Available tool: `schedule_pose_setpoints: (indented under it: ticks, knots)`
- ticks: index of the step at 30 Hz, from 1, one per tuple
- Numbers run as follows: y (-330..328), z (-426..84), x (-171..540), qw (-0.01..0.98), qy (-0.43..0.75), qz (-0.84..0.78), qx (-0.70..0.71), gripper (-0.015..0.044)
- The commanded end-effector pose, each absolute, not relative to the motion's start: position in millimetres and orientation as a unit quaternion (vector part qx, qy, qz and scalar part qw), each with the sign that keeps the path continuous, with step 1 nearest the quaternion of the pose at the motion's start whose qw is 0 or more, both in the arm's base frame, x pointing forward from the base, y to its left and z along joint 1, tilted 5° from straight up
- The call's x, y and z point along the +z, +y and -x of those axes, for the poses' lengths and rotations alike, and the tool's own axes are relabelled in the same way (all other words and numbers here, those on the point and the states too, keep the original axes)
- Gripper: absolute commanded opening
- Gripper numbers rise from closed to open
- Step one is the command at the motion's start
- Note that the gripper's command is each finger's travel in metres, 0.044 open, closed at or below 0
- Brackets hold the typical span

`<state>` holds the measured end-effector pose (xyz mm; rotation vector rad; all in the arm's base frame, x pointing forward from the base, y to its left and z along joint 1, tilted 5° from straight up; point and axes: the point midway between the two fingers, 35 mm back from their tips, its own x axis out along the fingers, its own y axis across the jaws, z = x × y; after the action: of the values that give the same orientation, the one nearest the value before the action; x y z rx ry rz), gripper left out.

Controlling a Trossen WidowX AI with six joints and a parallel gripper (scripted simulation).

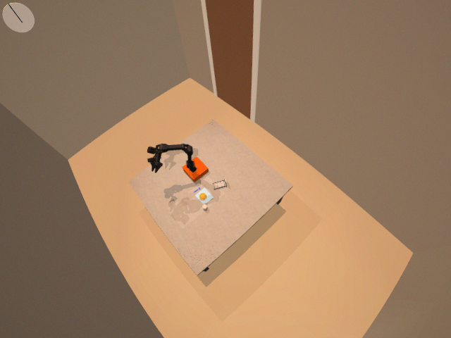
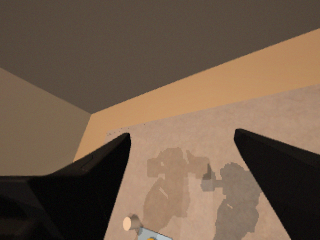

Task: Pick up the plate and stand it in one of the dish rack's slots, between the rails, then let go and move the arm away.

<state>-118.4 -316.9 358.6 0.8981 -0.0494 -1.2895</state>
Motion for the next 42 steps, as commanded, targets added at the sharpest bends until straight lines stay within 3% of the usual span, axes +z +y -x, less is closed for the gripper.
schedule_pose_setpoints:
  ticks: [1, 26, 42]
  knots:
    - [-317.1, 117.9, 358.3, 0.707, -0.021, -0.404, -0.58, 0.04]
    - [-354.2, -23.1, 266.2, 0.756, 0.174, -0.435, -0.456, 0.04]
    - [-332.8, -132.5, 198.1, 0.78, 0.339, -0.395, -0.347, 0.04]
